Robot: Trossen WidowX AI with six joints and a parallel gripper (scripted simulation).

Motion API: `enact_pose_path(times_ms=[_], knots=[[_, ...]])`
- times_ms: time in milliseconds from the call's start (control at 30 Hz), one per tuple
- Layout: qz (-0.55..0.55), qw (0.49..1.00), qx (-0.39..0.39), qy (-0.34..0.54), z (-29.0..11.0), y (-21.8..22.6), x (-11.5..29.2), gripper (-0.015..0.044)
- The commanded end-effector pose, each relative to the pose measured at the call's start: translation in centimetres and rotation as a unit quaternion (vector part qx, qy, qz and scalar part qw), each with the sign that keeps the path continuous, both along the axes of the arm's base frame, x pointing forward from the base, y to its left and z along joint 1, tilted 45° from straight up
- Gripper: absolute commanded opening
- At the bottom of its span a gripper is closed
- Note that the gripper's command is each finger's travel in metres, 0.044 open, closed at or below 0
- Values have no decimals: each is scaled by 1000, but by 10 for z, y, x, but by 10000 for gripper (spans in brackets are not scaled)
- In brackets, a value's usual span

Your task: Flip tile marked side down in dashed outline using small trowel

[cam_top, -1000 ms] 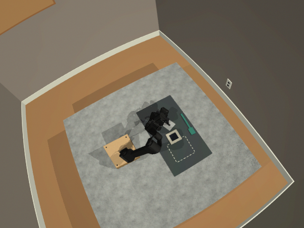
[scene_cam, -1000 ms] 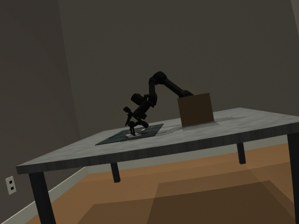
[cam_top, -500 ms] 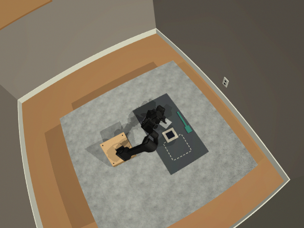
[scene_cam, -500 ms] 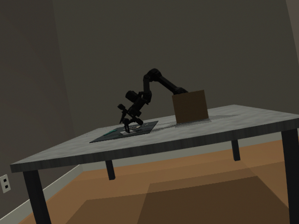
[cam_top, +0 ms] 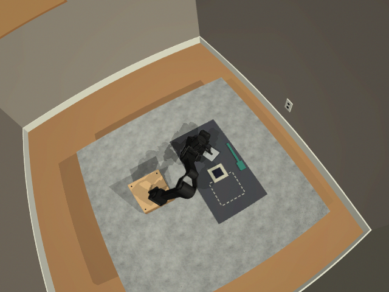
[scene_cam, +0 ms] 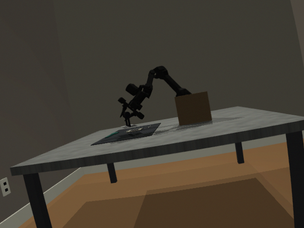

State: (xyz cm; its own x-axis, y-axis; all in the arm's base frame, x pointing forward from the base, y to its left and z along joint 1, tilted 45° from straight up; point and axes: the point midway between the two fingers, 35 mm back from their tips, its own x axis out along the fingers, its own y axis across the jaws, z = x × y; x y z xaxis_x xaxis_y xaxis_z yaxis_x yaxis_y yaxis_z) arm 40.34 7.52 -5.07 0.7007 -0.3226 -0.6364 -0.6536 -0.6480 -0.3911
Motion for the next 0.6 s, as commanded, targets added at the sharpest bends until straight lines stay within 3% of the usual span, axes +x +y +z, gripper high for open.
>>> enact_pose_path(times_ms=[0, 567], knots=[[-3, 1000, 3, -7, 7, 4, 2, 0], [-145, 979, 47, -138, 11, -16, 1, 0]])
